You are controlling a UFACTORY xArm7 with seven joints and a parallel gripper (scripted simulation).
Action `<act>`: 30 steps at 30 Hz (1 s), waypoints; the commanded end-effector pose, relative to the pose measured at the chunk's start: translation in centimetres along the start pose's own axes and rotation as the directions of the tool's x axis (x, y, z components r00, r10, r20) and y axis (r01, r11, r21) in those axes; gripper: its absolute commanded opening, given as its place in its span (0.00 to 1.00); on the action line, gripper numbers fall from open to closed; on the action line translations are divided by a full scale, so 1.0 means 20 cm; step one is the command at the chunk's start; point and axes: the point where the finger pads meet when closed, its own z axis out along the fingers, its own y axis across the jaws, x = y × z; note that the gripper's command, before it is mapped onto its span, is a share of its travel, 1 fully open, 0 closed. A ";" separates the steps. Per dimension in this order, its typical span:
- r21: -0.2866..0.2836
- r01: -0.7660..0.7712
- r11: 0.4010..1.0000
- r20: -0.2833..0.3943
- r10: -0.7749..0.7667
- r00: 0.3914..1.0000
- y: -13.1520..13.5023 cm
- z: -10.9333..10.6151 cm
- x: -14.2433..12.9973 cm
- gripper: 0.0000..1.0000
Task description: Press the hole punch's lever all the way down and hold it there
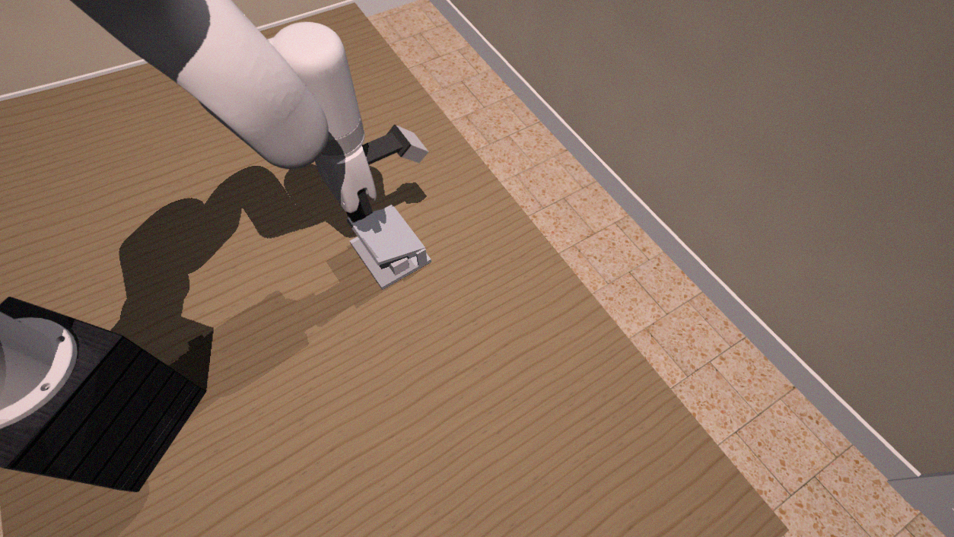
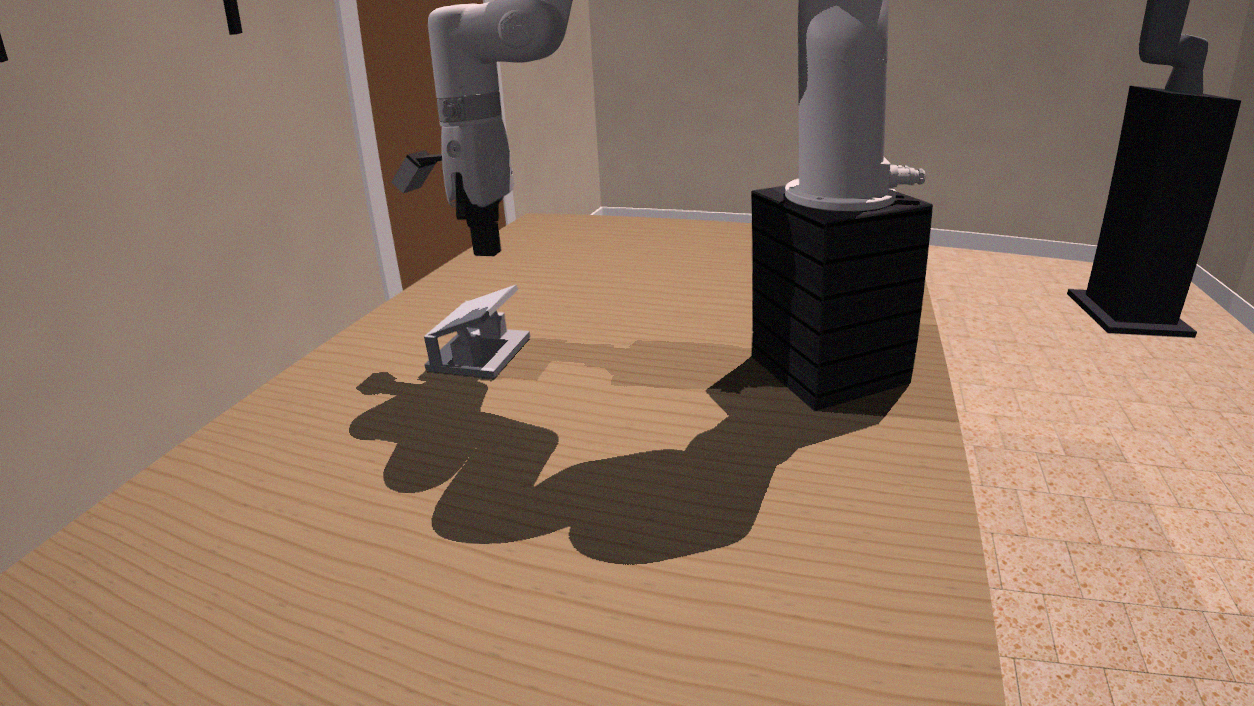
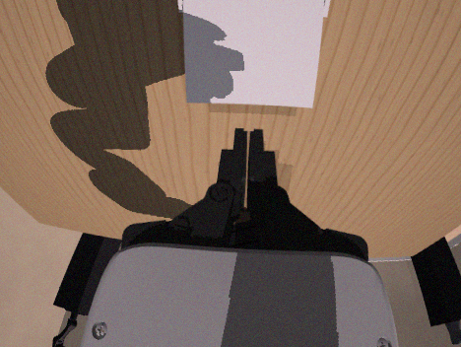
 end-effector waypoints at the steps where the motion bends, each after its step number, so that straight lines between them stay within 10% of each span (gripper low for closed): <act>1: 0.000 0.000 1.000 -0.004 0.000 1.000 0.00 -0.01 0.01 0.00; 30: -0.001 0.001 1.000 -0.003 -0.001 1.000 0.00 0.06 0.01 0.00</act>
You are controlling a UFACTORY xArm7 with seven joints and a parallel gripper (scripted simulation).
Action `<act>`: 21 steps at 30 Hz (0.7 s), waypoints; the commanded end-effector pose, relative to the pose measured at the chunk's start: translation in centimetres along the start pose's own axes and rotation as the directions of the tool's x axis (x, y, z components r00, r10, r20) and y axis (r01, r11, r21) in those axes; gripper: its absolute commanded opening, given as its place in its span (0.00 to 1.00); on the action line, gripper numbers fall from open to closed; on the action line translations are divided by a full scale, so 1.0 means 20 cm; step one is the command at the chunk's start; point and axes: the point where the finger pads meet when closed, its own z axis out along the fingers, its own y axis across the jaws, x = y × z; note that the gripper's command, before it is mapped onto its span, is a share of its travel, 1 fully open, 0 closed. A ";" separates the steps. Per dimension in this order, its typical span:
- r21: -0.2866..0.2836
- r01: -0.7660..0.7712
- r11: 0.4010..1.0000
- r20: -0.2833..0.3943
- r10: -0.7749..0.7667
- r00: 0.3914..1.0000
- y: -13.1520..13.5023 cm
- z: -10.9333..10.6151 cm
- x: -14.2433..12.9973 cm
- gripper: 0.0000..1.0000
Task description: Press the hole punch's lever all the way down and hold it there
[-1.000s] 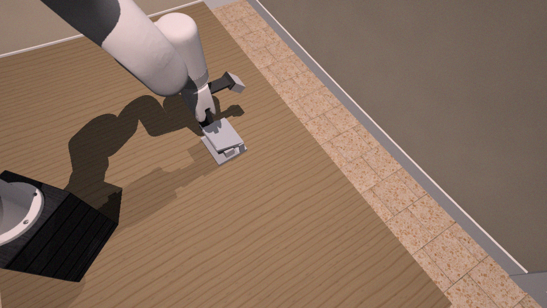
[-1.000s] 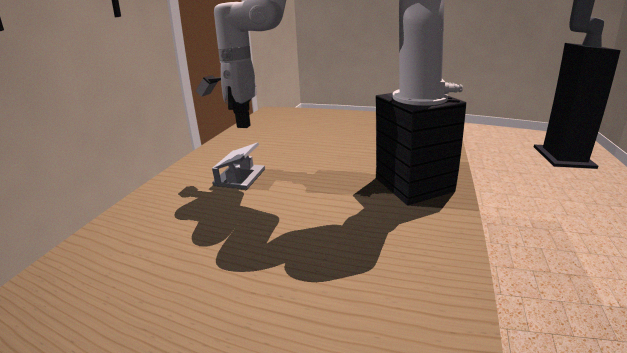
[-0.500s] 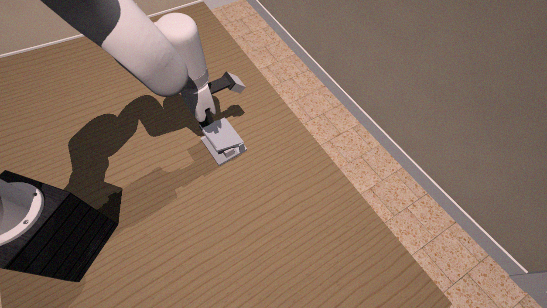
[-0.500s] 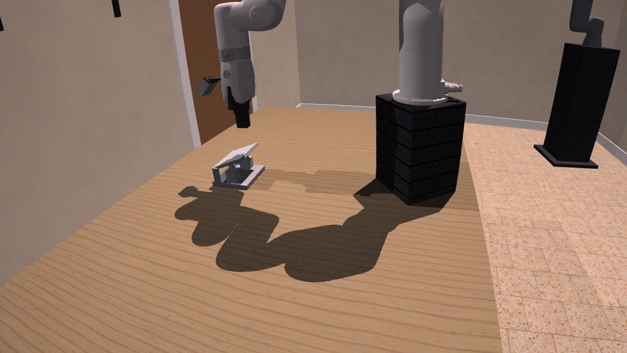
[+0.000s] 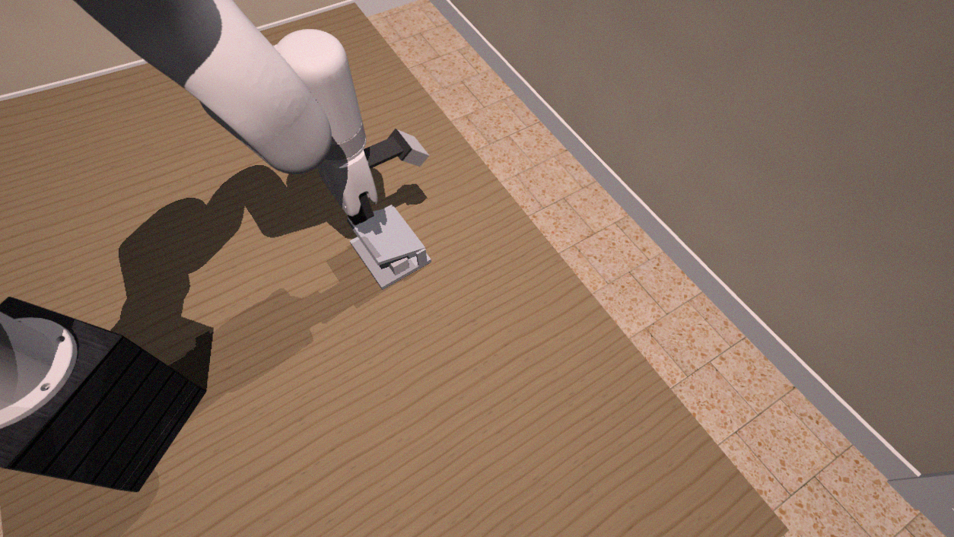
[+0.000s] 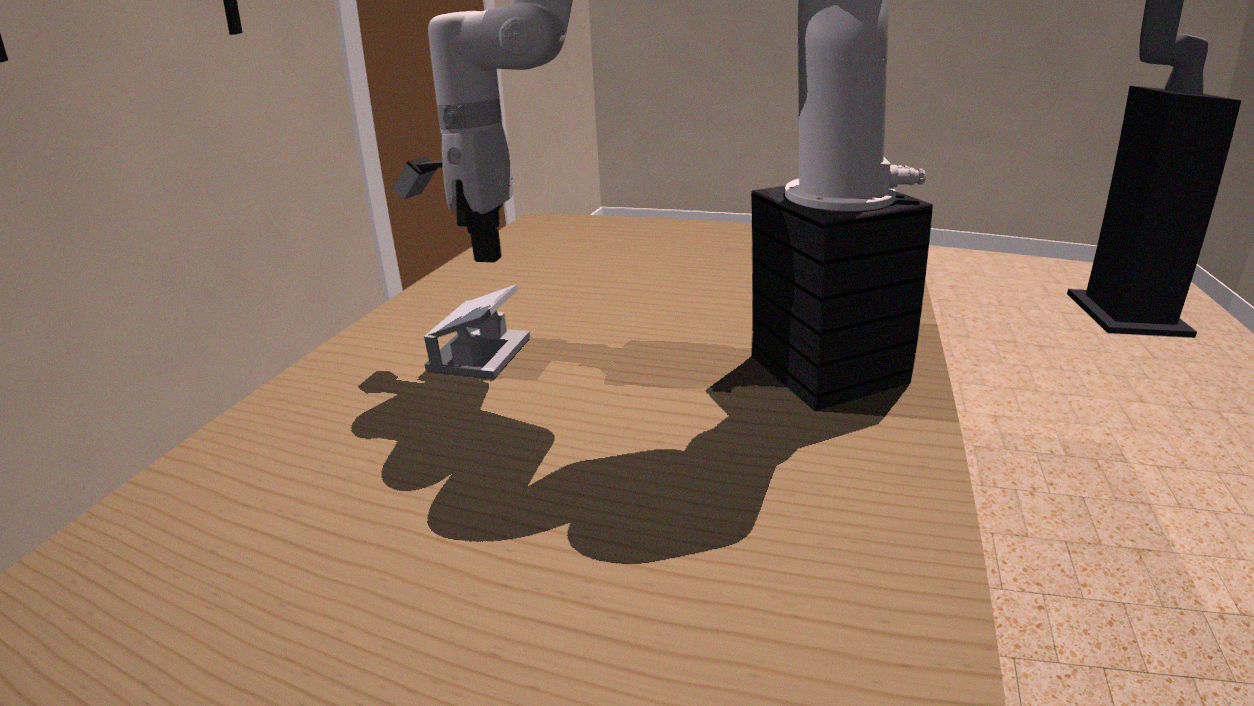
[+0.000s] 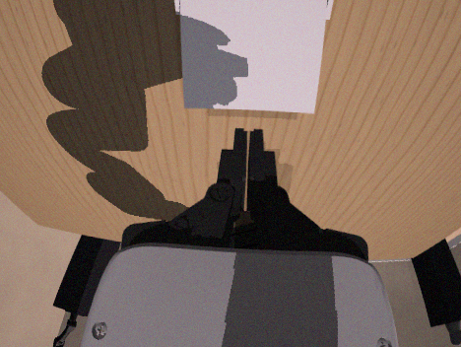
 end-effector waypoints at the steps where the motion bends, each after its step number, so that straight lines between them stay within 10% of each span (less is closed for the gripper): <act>1: 0.000 0.000 1.000 -0.004 0.000 1.000 0.00 0.03 0.01 0.00; 21: 0.000 0.000 1.000 -0.004 0.000 1.000 0.00 0.17 0.02 0.00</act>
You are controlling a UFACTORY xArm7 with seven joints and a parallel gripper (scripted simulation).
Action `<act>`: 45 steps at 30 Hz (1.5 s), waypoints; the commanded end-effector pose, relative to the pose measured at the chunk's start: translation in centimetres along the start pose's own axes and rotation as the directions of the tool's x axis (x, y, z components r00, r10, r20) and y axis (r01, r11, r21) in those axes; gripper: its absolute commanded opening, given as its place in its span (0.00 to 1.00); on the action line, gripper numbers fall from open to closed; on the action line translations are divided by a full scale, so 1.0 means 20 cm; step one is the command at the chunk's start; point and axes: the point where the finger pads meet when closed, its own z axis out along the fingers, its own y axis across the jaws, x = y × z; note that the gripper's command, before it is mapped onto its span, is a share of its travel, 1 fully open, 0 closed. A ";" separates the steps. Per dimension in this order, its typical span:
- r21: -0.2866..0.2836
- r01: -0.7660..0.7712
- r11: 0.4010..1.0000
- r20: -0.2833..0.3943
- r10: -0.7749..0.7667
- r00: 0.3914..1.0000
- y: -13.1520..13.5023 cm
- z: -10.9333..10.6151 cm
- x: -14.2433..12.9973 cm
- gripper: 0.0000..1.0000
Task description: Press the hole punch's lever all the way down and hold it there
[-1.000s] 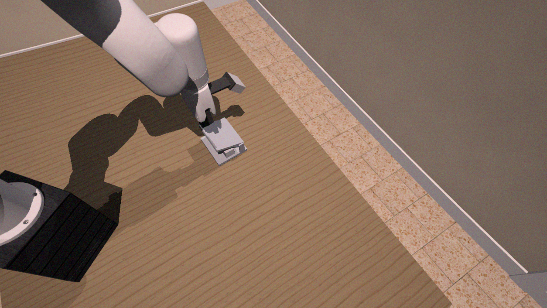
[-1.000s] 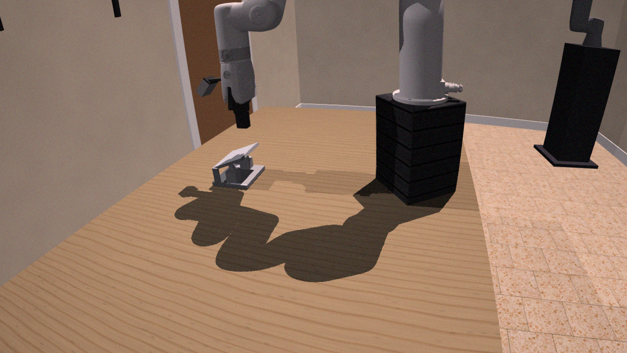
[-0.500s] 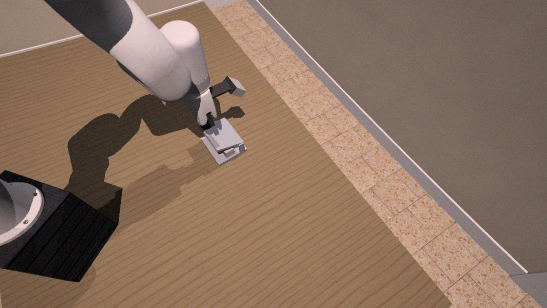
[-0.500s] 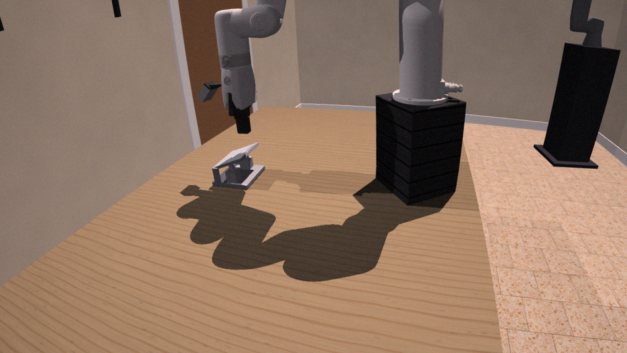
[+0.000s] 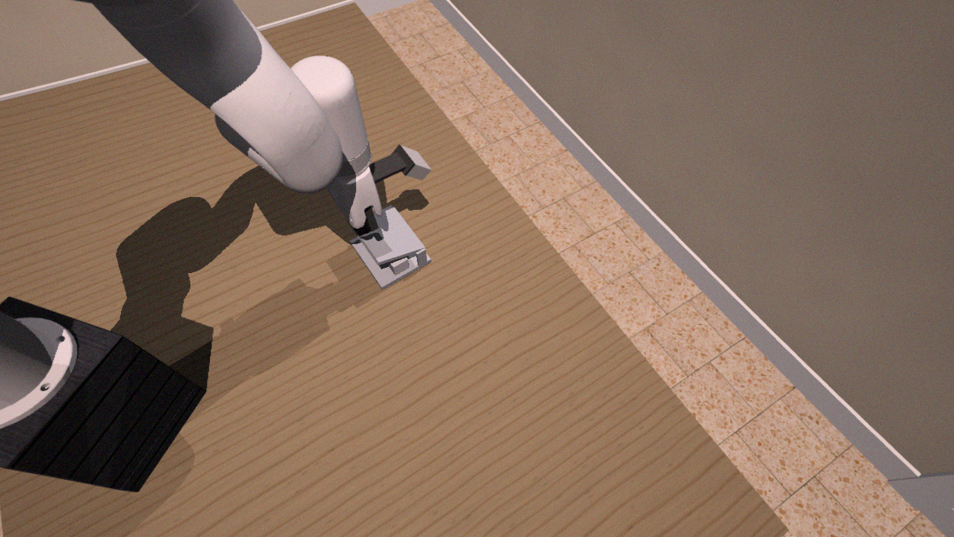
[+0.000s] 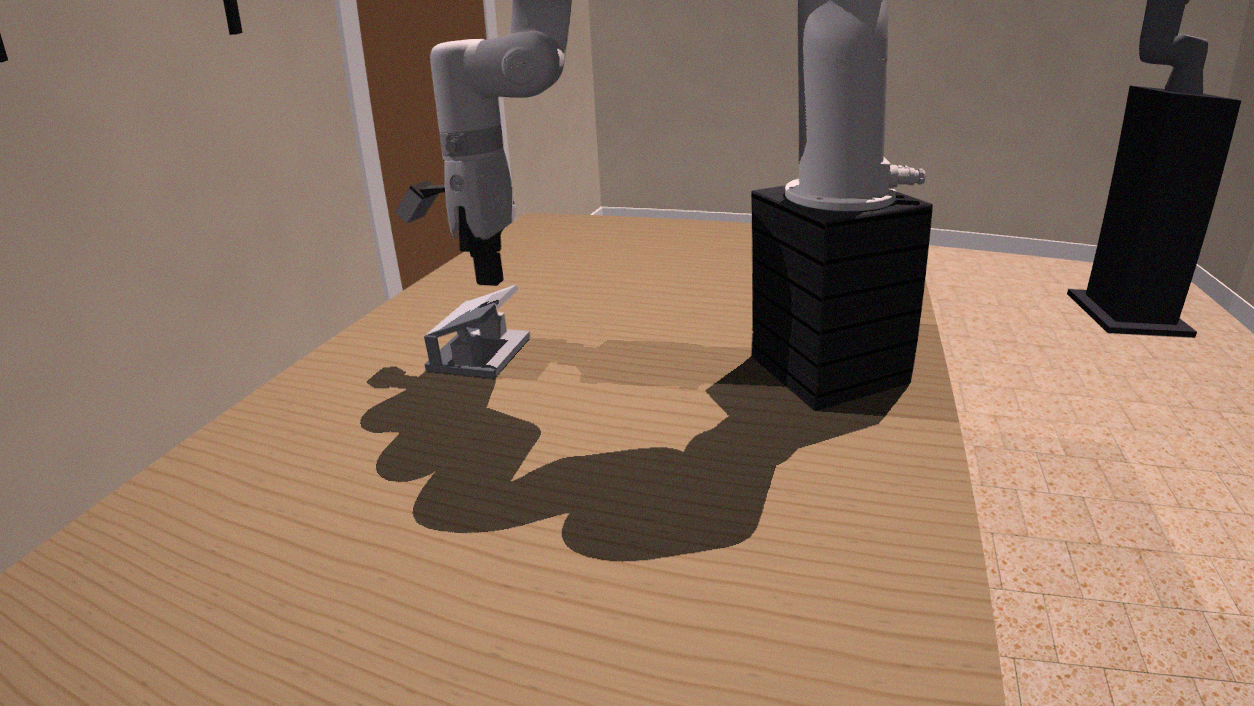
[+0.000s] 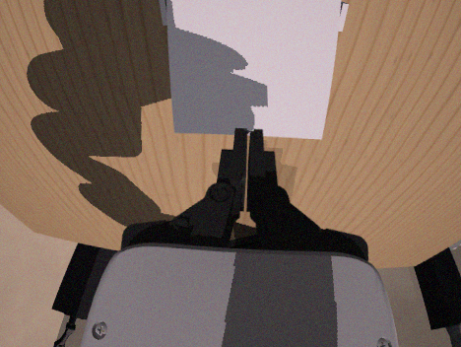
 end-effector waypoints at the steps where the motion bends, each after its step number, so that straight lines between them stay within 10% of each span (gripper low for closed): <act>1: 0.000 0.000 1.000 -0.004 0.000 1.000 0.00 0.02 0.01 0.00; 45: 0.000 0.000 1.000 -0.004 0.000 1.000 0.00 0.13 0.02 0.00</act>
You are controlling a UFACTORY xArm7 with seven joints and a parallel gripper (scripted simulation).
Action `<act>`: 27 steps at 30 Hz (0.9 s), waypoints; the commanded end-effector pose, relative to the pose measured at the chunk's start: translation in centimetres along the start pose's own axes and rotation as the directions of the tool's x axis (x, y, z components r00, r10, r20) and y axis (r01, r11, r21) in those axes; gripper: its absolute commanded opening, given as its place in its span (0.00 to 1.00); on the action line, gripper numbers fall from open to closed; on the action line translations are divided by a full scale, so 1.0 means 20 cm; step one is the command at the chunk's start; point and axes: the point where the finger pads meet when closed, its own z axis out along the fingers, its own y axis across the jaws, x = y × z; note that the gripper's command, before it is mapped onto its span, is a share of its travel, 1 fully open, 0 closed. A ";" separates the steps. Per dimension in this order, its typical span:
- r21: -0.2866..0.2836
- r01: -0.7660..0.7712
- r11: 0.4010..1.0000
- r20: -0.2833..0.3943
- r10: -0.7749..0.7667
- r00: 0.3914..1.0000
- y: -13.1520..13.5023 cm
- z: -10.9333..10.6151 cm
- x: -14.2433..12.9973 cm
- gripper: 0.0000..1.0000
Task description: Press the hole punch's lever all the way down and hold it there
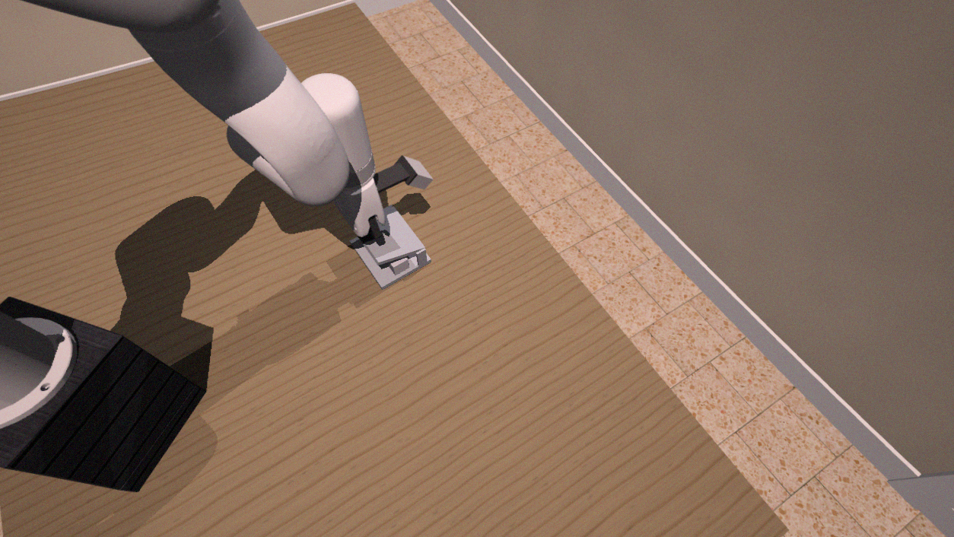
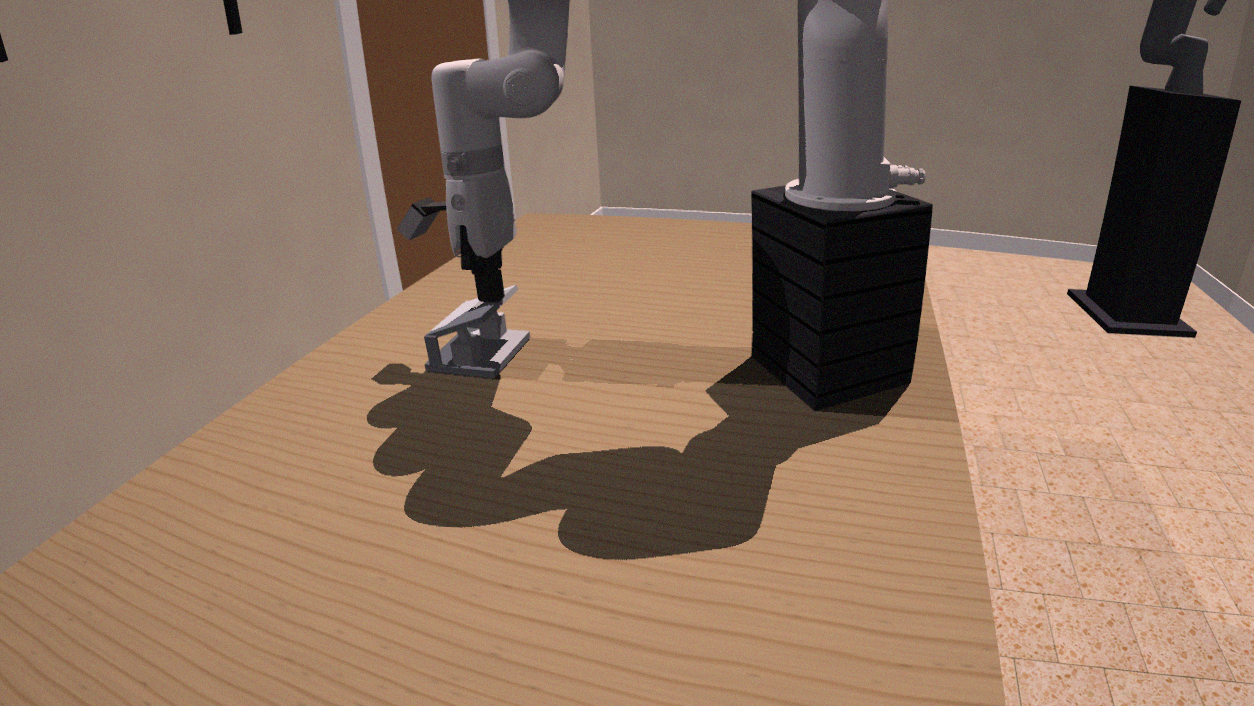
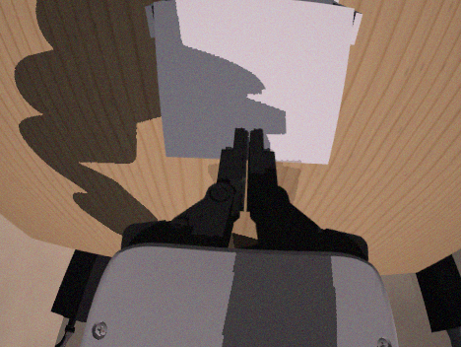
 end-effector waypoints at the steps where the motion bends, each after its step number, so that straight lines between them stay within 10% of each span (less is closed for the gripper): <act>1: 0.000 0.000 1.000 -0.003 0.000 1.000 0.00 0.02 0.01 0.00; 27: 0.000 0.000 1.000 -0.003 0.000 1.000 0.00 0.06 0.01 0.00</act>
